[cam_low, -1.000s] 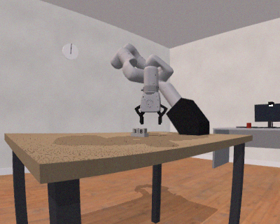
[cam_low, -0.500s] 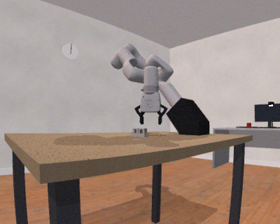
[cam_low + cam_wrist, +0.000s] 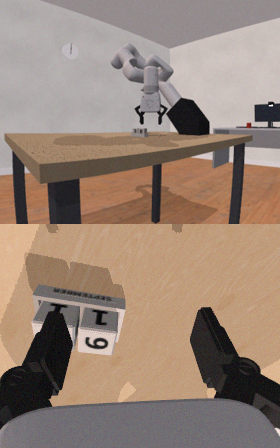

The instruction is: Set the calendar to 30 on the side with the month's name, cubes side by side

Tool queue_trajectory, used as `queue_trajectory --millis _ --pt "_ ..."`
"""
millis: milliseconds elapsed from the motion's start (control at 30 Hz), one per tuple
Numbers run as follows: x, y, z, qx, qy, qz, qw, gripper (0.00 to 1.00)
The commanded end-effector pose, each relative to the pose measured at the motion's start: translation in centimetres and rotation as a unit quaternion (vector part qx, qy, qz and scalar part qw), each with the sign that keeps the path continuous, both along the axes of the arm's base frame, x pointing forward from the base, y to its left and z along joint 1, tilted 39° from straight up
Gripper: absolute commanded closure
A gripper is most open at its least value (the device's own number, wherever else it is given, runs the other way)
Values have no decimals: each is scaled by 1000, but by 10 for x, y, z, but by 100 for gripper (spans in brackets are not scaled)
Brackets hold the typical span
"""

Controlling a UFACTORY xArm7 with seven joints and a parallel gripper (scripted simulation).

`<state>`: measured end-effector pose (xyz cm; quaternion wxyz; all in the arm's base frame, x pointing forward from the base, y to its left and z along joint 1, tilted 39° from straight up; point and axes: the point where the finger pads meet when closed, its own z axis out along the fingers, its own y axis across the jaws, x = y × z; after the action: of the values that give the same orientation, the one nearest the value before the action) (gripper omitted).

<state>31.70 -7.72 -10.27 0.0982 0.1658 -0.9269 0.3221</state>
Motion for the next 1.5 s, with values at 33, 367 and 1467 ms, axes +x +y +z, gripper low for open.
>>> queue_trajectory --millis 33,367,1467 --pt "1 1 0 1 -1 1 1000 0" --pt "4 -9 8 1 -1 1 1000 0" --pt "8 -26 21 1 -1 1 1000 0"
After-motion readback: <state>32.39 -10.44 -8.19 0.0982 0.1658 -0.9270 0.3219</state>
